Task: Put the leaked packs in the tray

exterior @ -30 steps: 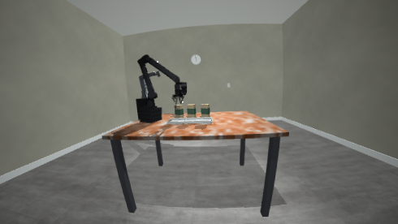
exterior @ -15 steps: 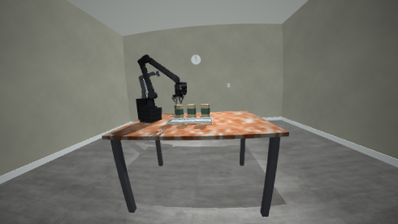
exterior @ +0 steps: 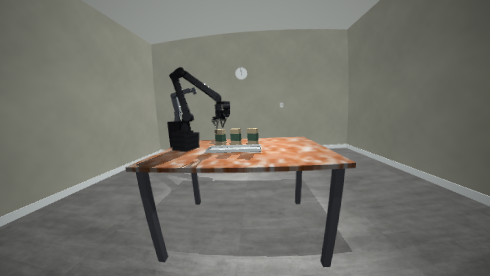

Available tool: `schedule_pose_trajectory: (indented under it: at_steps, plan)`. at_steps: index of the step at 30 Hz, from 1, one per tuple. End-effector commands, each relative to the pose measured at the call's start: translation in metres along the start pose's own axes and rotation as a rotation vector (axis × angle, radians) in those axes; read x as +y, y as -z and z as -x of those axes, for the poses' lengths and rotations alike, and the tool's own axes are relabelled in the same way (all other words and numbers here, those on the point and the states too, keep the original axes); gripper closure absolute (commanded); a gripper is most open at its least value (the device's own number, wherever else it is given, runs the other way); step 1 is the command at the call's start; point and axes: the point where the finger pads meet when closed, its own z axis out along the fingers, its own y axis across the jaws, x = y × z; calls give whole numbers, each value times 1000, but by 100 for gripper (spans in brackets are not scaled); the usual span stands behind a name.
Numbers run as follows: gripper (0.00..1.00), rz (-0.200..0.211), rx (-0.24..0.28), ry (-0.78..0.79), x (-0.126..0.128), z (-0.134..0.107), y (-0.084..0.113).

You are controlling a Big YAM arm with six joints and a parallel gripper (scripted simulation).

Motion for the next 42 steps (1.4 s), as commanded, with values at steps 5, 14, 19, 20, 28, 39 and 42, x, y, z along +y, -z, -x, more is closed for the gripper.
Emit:
schedule_pose_trajectory:
  at_steps: [5,14,19,20,28,39,42]
  plan:
    - [23,24,-25,2,10,3,9]
    - [23,2,0,-2,4,-2,-6]
    - [23,2,0,-2,4,-2,-14]
    - [23,2,0,-2,4,-2,-16]
    - [23,1,0,-2,4,-2,-31]
    - [23,1,0,-2,3,-2,-50]
    - [23,14,-14,0,6,-1,-46]
